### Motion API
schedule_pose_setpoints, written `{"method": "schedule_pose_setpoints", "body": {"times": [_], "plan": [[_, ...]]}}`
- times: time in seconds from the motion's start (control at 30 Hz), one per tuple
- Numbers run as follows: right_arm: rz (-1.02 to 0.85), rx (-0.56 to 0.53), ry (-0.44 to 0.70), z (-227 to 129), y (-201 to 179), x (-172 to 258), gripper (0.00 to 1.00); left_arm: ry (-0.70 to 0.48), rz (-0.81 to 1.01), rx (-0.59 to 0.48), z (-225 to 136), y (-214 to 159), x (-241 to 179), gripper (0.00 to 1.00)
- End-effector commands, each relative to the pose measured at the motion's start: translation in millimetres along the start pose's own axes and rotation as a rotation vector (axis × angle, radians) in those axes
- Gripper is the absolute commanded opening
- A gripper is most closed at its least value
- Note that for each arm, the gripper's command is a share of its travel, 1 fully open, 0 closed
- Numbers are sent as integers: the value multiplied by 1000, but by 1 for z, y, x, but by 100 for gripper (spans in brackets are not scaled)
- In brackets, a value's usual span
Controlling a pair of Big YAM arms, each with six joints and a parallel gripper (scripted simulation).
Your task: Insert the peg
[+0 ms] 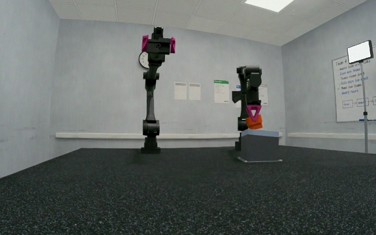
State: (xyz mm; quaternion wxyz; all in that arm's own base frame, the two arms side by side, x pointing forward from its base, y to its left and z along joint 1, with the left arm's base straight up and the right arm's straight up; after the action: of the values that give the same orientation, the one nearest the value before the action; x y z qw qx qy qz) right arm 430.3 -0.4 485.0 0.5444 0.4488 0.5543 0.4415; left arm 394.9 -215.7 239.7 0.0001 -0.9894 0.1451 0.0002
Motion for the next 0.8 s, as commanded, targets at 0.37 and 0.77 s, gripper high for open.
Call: {"method": "schedule_pose_setpoints", "body": {"times": [0.37,0.77], "plan": [[-1,-17,-4,-1,7,-2,100,16,0,-5,-5,1,2,0],[-3,5,103,-23,-7,44,100,18,0,-6,-6,1,3,46]]}}
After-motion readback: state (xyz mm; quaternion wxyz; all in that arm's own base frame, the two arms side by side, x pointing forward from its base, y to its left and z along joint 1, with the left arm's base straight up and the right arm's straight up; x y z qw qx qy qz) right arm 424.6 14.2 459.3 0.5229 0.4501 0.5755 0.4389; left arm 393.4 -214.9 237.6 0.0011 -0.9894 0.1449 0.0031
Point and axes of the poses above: on each arm, the point where the finger pads meet when closed, its own z axis out along the fingers, its own x axis across the jaws, y = z × x, the point moved 9 cm from there along -z, back along the fingers, and after that the axes turned 12 degrees about -z, right-handed, at the moved point
